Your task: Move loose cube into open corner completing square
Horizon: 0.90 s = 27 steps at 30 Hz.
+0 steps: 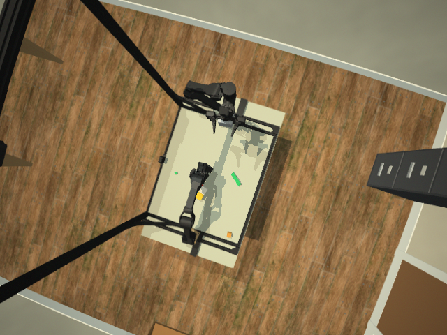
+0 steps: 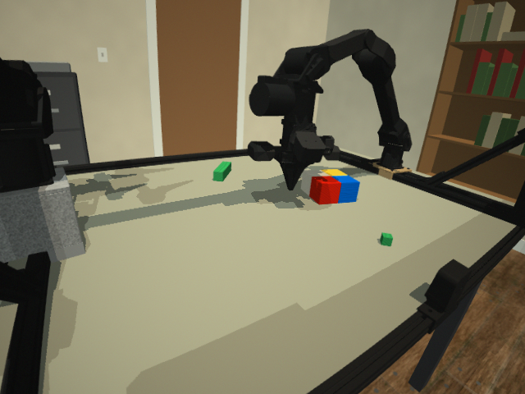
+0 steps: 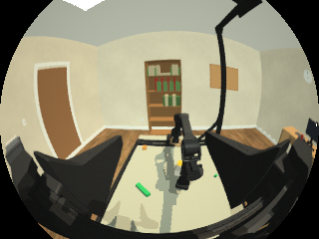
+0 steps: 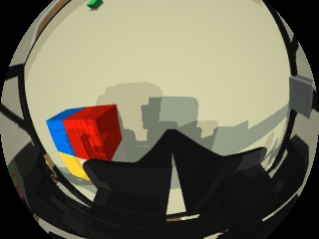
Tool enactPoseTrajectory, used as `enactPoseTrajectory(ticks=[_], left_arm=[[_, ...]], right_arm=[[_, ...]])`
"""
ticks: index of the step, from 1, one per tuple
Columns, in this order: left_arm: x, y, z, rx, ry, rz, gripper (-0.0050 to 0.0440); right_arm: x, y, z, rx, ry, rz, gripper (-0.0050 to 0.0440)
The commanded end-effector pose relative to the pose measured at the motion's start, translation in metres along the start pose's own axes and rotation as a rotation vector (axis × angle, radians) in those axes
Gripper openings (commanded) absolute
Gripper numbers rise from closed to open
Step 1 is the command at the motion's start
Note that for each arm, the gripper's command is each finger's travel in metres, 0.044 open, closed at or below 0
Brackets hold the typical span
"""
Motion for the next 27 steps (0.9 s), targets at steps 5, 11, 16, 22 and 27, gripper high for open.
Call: enactPoseTrajectory(ticks=[5, 11, 16, 22, 27], left_arm=[[-0.0001, -0.0002, -0.0003, -0.006, 0.0, -0.002, 0.04], [-0.0001, -0.0002, -0.0003, -0.006, 0.0, -0.002, 0.04], [-0.0001, -0.0002, -0.0003, -0.006, 0.0, -0.002, 0.04], [-0.0001, -0.0002, -0.0003, -0.006, 0.0, -0.002, 0.04], [-0.0001, -0.0002, -0.0003, -0.006, 0.0, -0.002, 0.04]], right_arm=[[0.0095, 0.0005, -0.0005, -0.006, 0.002, 0.006, 0.0], [0.0095, 0.001, -0.0006, -0.006, 0.002, 0.006, 0.0], [0.0095, 0.0025, -0.0009, -0.006, 0.002, 0.006, 0.0], [0.0095, 0.0033, -0.0011, -0.006, 0.002, 0.006, 0.0], [0.0095, 0.0048, -0.0015, -0.006, 0.002, 0.006, 0.0]])
Point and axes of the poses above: on each arm, the point midway between the two fingers, 35 mm back from their tips, its own x axis out along the fingers, its own y axis across the jaws, z = x × y, the point moved 5 cm from there along -x, back along the fingers, and after that the axes turned 13 degrees about x, right-handed, at the moved point
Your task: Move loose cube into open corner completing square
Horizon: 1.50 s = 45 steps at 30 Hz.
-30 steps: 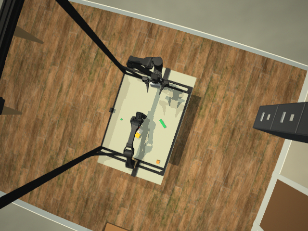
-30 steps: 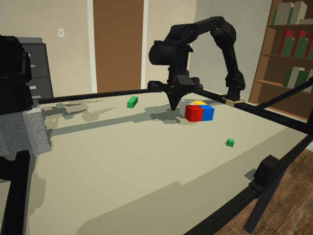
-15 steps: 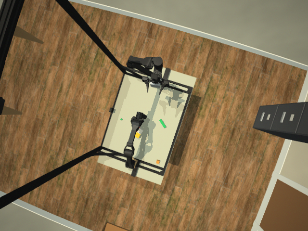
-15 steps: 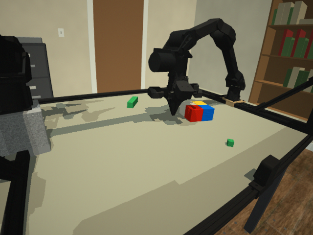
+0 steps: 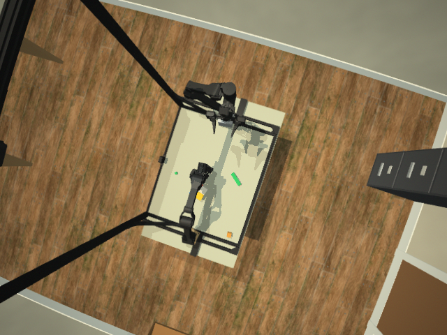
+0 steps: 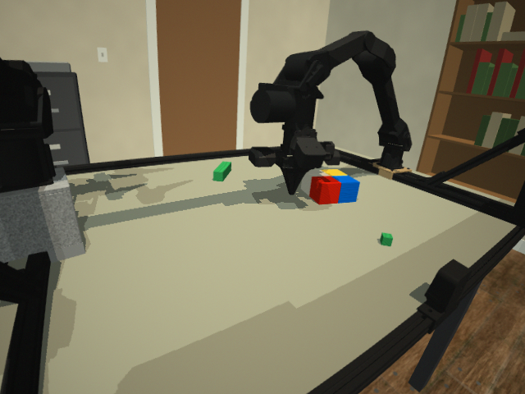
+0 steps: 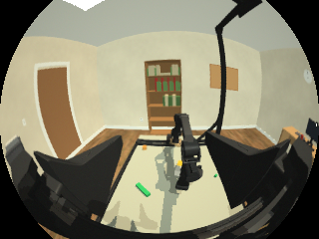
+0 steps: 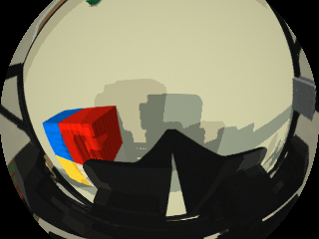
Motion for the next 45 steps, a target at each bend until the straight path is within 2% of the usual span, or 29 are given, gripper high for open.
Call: enactPoseTrajectory(ticks=[1, 45], left_arm=[[-0.0001, -0.0002, -0.0003, -0.006, 0.0, -0.002, 0.04], [-0.0001, -0.0002, -0.0003, -0.006, 0.0, -0.002, 0.04]], right_arm=[[-0.0014, 0.002, -0.0004, -0.004, -0.003, -0.001, 0.0], [-0.0014, 0.0115, -0.0026, -0.004, -0.003, -0.001, 0.0]])
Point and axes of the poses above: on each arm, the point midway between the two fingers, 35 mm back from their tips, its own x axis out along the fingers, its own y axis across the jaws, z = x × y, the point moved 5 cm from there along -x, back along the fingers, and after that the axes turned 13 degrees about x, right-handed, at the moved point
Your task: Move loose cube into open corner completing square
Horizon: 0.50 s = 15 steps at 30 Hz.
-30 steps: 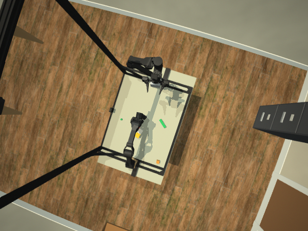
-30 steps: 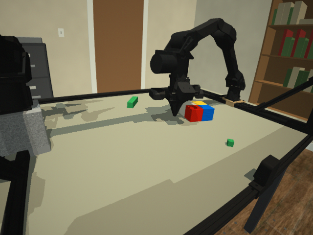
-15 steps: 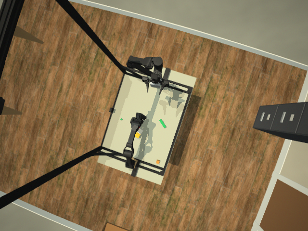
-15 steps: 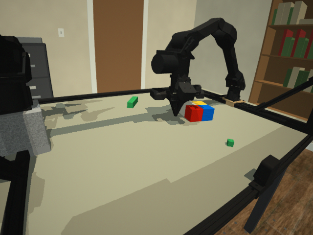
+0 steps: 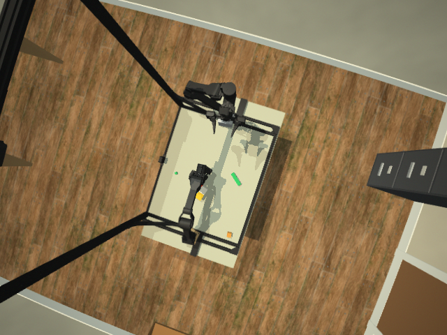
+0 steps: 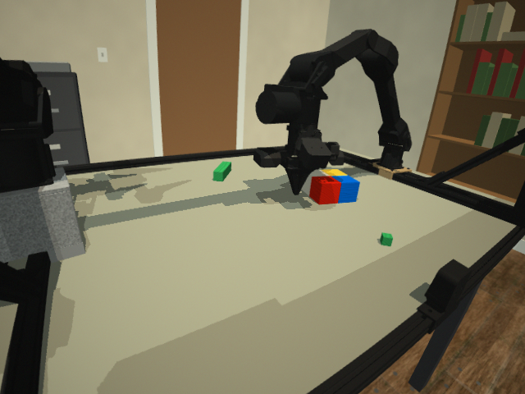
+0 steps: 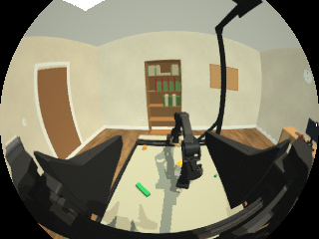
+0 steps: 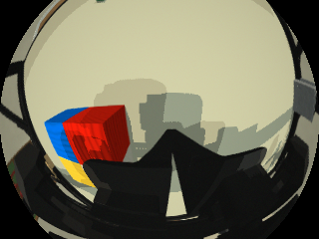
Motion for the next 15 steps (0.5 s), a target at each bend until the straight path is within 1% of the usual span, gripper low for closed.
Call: enactPoseTrajectory(ticks=[1, 15], left_arm=[[-0.0001, -0.0002, -0.0003, -0.006, 0.0, -0.002, 0.04], [-0.0001, -0.0002, -0.0003, -0.006, 0.0, -0.002, 0.04]], right_arm=[[-0.0024, 0.0017, -0.0003, 0.004, -0.004, -0.003, 0.0], [-0.0024, 0.0053, -0.0012, 0.004, -0.004, -0.003, 0.0]])
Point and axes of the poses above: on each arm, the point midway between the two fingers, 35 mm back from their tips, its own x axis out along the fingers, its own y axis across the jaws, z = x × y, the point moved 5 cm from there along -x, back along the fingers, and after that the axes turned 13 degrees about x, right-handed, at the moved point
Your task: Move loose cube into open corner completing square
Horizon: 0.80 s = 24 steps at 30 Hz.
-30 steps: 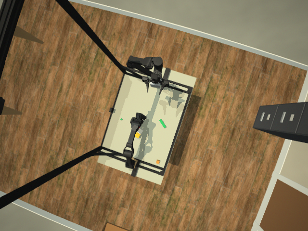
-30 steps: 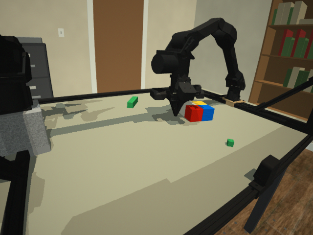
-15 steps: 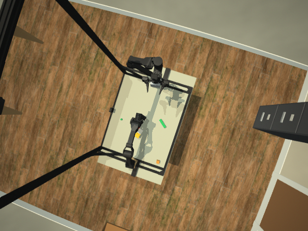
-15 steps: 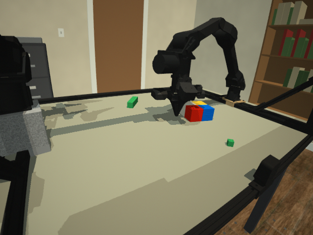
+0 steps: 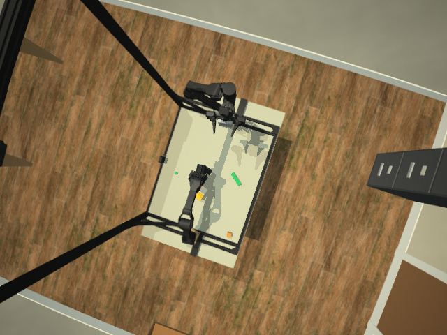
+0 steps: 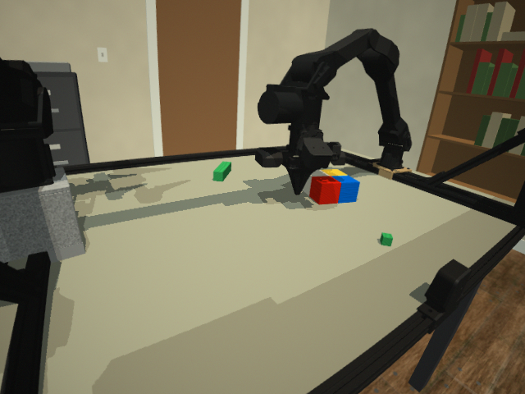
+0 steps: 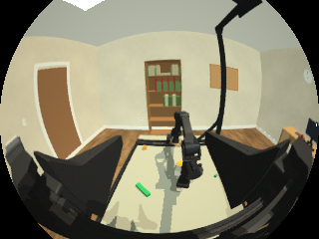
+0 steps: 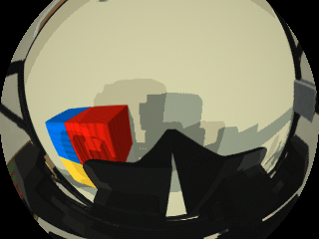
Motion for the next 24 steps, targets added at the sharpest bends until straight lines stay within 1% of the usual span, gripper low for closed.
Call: enactPoseTrajectory(ticks=[1, 24], left_arm=[[-0.0001, -0.0002, -0.0003, -0.006, 0.0, -0.002, 0.04], [-0.0001, -0.0002, -0.0003, -0.006, 0.0, -0.002, 0.04]], right_arm=[[-0.0023, 0.0019, -0.0004, 0.006, -0.004, -0.003, 0.0], [-0.0023, 0.0074, -0.0017, 0.006, -0.004, -0.003, 0.0]])
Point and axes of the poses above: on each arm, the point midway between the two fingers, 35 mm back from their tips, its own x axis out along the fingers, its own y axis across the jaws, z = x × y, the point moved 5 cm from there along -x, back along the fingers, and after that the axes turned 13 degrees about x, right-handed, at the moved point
